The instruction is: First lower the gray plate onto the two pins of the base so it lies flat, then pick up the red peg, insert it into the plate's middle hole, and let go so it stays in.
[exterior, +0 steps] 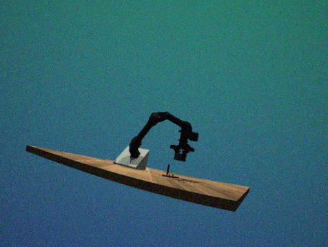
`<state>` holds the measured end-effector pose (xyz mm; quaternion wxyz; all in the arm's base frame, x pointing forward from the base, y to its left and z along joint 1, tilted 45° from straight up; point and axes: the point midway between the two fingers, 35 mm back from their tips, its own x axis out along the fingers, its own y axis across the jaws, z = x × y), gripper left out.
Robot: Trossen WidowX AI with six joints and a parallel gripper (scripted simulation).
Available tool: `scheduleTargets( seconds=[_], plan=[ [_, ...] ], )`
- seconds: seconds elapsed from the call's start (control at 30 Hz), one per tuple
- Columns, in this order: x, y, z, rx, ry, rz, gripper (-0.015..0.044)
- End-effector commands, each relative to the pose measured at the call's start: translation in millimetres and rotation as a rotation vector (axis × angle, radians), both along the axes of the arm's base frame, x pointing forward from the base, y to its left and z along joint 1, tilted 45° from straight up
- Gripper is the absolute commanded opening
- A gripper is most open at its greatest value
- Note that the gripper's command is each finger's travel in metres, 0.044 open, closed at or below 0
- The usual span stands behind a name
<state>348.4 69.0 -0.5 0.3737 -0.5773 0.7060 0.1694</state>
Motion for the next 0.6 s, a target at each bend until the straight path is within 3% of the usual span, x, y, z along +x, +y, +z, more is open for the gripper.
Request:
scheduleTargets(
  seconds=[0.0,0.57],
  plan=[
    [1.8,-10.7,4.8,0.001,0.010,0.020,0.0000],
    [7.2,-63.0,20.3,0.008,0.064,0.082,0.0000]
  ],
)
